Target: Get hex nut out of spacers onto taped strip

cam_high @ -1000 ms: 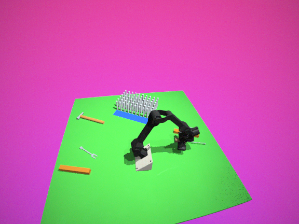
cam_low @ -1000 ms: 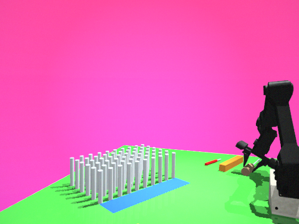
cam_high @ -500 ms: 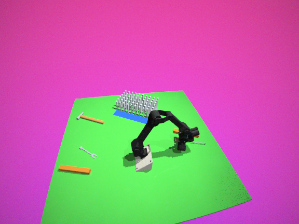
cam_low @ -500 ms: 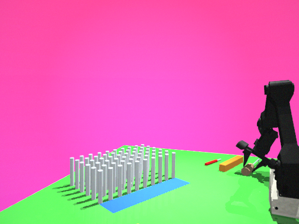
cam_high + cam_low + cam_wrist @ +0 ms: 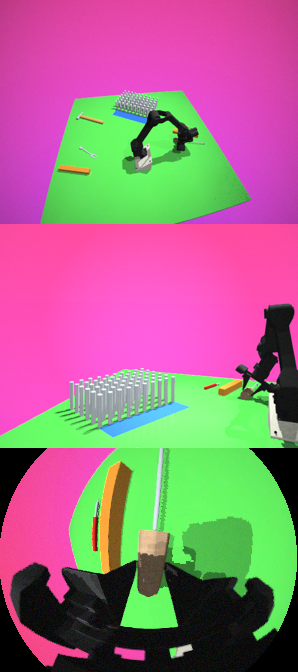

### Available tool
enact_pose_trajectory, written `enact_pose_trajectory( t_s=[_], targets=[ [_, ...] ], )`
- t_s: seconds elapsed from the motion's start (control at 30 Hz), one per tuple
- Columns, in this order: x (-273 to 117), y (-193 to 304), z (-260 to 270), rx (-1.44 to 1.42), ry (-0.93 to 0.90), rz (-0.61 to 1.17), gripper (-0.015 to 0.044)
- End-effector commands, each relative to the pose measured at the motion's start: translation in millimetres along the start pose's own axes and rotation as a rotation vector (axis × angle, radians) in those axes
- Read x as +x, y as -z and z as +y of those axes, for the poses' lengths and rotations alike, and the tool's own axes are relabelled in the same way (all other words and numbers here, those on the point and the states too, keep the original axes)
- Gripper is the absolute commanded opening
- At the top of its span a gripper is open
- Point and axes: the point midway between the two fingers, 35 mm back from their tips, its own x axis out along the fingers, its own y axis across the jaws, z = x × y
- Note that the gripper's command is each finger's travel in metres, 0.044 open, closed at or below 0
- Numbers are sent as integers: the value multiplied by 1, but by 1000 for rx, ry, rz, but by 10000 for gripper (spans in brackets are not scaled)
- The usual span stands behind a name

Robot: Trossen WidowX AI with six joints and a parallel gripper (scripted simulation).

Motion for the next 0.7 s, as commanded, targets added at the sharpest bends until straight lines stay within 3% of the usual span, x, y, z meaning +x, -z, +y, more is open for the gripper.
enact_pose_trajectory(
  t_s=[0.0,0.53,0.67],
  targets=[
    [3,2,-3,0,1,1,0],
    [0,0,0,0,-2,-1,420],
    [-23,-3,14,-2,-6,-1,440]
  ],
)
